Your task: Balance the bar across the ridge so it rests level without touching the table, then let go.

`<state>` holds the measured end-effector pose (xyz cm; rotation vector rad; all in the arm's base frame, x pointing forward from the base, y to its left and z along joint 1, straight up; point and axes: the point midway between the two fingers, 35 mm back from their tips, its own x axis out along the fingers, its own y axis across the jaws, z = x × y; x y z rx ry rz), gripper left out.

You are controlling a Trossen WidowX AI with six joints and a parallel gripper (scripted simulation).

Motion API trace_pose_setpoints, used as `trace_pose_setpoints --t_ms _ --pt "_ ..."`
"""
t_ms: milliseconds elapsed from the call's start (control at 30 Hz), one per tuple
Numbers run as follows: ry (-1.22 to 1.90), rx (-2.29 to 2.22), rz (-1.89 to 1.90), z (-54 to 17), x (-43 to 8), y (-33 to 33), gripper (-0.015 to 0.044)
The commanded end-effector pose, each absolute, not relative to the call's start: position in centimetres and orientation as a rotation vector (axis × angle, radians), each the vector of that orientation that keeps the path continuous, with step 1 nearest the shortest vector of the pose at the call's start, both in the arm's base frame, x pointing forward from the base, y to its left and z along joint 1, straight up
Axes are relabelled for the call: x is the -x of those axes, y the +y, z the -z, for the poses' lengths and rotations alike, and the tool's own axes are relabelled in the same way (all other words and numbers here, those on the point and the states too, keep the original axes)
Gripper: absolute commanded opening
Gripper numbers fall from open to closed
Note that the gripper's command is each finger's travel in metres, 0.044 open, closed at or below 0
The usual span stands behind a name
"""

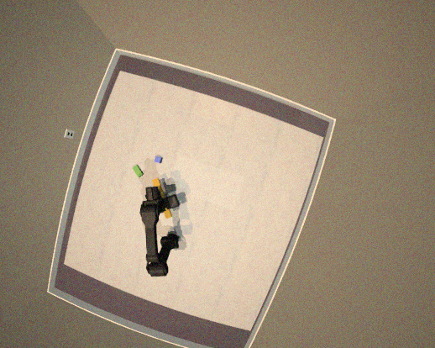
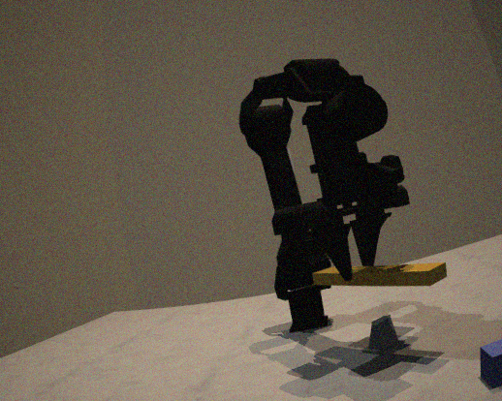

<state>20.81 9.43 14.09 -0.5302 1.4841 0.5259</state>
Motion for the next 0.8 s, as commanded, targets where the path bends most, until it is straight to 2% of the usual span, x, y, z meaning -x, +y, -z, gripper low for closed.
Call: trace_pose_setpoints --t_ms 0,767 --pt "1.480 0.546 -0.550 -14.0 -20.2 9.8 0.0000" --pt "1.480 0.546 -0.549 -10.4 -20.3 9.7 0.0000"
